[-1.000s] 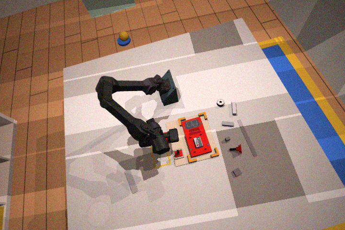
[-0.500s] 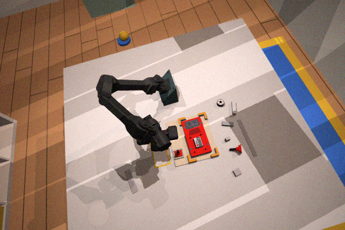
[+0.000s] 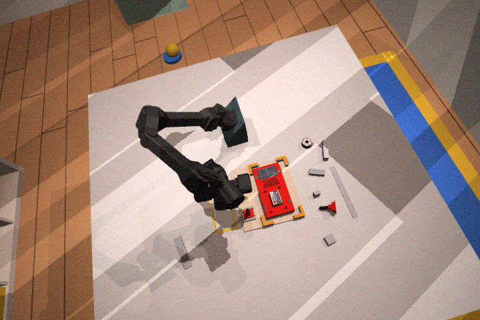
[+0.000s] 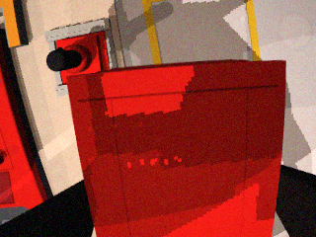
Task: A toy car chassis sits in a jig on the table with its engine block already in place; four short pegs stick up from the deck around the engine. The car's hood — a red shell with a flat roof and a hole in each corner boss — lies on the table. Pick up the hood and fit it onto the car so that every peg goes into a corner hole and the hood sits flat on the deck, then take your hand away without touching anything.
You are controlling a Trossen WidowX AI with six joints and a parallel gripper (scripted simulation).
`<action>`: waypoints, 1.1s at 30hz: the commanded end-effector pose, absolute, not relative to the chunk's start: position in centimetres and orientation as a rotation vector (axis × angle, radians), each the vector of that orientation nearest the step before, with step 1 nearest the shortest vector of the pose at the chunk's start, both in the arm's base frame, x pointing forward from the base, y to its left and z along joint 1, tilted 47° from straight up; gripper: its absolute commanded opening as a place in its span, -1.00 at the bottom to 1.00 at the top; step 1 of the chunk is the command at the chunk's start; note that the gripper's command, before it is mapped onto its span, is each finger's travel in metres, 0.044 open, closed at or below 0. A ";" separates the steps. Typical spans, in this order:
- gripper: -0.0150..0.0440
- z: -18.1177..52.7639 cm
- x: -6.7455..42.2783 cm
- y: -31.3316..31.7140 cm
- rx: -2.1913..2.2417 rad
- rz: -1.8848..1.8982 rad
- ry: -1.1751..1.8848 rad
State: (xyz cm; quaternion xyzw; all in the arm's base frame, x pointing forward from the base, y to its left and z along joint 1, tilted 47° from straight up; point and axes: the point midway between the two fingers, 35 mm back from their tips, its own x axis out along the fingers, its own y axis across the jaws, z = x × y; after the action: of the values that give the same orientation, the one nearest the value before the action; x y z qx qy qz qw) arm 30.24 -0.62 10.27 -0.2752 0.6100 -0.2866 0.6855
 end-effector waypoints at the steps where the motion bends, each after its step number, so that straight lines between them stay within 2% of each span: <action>1: -0.49 9.5 30.8 0.5 -0.621 -0.625 1.367; 33: -0.49 2.8 33.1 7.7 -0.660 -0.581 1.389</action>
State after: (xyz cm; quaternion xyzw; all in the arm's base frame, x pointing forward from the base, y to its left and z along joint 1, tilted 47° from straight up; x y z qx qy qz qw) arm 32.88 6.85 3.45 -0.2952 0.6197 -0.2615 0.6785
